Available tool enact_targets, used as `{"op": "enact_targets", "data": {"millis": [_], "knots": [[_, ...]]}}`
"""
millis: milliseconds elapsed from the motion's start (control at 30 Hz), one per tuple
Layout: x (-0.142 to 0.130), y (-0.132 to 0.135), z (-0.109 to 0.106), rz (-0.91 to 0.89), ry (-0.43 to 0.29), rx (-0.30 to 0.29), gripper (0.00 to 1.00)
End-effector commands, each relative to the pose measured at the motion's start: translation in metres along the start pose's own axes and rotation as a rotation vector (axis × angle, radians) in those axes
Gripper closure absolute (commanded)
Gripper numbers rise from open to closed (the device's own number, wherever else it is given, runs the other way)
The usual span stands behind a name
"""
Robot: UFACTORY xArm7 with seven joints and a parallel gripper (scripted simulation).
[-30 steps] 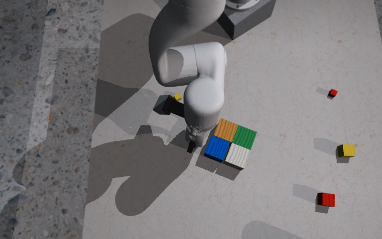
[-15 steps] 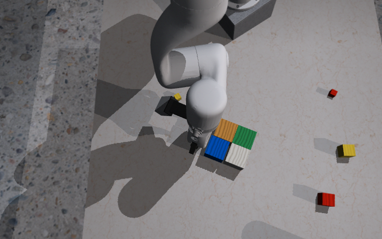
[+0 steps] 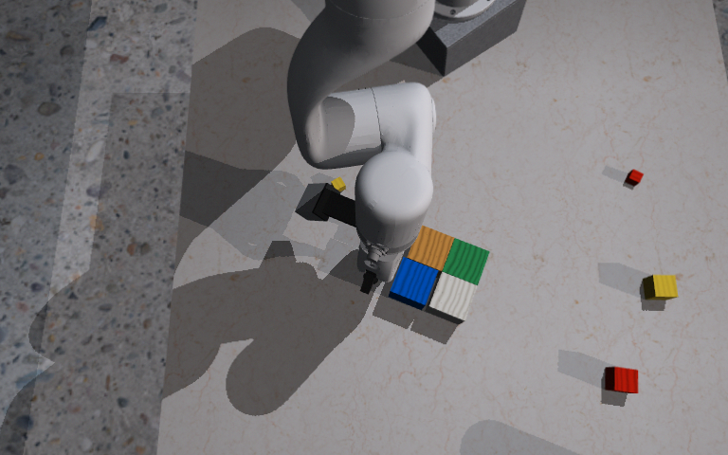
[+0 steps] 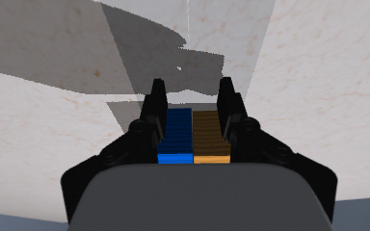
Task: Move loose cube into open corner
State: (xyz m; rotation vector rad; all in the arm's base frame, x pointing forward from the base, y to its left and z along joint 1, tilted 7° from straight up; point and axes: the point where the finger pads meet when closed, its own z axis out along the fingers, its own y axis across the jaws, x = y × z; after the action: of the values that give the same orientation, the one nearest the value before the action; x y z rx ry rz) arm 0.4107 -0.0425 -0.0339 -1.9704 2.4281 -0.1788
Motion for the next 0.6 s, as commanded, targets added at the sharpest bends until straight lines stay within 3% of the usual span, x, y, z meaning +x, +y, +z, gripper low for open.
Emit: {"op": "enact_targets", "data": {"millis": [0, 567], "knots": [[-0.0002, -0.0014, -0.001, 0.0, 0.0, 0.003, 0.5], [-0.0057, -0.0014, -0.001, 0.0, 0.0, 0.003, 0.5]]}}
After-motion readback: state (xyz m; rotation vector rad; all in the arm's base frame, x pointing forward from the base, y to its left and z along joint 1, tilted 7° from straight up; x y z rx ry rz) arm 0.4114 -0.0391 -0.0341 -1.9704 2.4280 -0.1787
